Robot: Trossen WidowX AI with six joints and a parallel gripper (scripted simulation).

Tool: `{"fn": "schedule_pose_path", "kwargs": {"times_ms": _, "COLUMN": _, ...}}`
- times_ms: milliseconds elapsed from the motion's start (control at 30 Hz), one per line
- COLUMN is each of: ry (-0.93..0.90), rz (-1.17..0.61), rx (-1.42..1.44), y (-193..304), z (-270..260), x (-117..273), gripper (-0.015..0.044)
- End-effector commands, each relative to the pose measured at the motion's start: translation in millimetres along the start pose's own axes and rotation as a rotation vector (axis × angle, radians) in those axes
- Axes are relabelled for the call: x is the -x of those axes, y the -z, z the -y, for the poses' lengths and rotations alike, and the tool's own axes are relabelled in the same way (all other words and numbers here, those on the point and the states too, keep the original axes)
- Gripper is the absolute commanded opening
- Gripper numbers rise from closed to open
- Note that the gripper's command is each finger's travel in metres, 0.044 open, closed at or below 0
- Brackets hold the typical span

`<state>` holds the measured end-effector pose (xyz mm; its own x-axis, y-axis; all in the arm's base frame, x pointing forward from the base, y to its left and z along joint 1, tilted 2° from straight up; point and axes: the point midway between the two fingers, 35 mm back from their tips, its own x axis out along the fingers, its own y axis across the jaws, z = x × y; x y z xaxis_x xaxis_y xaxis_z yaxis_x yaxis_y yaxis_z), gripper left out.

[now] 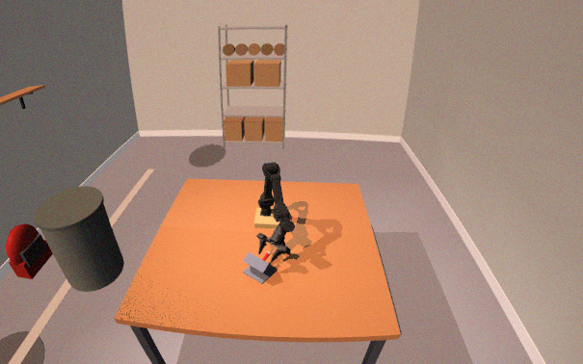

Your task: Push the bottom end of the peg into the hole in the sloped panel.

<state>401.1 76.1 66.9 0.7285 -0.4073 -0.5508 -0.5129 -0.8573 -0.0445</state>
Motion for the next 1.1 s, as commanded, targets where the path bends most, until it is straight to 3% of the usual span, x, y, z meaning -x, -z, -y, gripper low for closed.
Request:
{"fn": "schedule_pose_path", "kwargs": {"times_ms": 0, "ry": -0.001, "rz": -0.001, "rx": -0.004, "y": 1, "z": 0, "x": 5, "gripper": 0.044}}
{"fn": "schedule_pose_path", "kwargs": {"times_ms": 1067, "ry": 0.003, "rz": 0.008, "rx": -0.004, "y": -4, "z": 6, "x": 66, "gripper": 0.044}}
